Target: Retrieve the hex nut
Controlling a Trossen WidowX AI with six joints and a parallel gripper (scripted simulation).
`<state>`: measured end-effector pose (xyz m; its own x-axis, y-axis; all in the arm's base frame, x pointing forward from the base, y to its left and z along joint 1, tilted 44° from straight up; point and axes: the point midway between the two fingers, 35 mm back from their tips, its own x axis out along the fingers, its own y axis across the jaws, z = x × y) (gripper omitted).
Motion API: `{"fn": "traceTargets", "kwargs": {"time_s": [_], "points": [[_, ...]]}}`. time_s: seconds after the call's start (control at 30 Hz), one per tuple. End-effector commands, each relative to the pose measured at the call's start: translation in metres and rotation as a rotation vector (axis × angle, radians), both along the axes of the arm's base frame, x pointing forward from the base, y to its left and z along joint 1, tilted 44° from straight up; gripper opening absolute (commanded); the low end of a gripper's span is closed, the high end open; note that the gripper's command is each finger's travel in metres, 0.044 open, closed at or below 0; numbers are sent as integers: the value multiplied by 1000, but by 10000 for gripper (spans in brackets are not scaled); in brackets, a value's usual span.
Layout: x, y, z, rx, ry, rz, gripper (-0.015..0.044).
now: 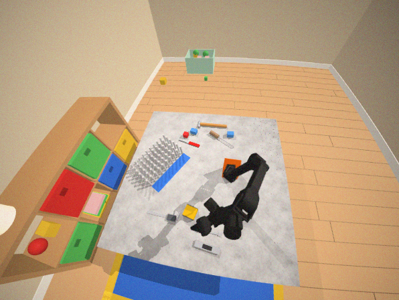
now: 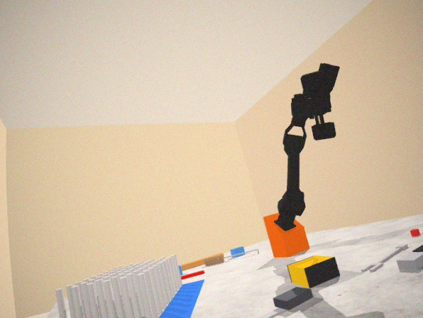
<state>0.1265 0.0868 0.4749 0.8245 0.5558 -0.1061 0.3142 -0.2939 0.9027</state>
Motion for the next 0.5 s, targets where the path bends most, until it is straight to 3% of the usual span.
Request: {"fn": "traceTargets", "kwargs": {"time_s": [0.0, 0.27, 0.47], "points": [[2, 2, -1, -8, -3, -3, 426], [99, 46, -49, -384, -112, -98, 440], [173, 41, -124, -707, -125, -114, 440]]}}
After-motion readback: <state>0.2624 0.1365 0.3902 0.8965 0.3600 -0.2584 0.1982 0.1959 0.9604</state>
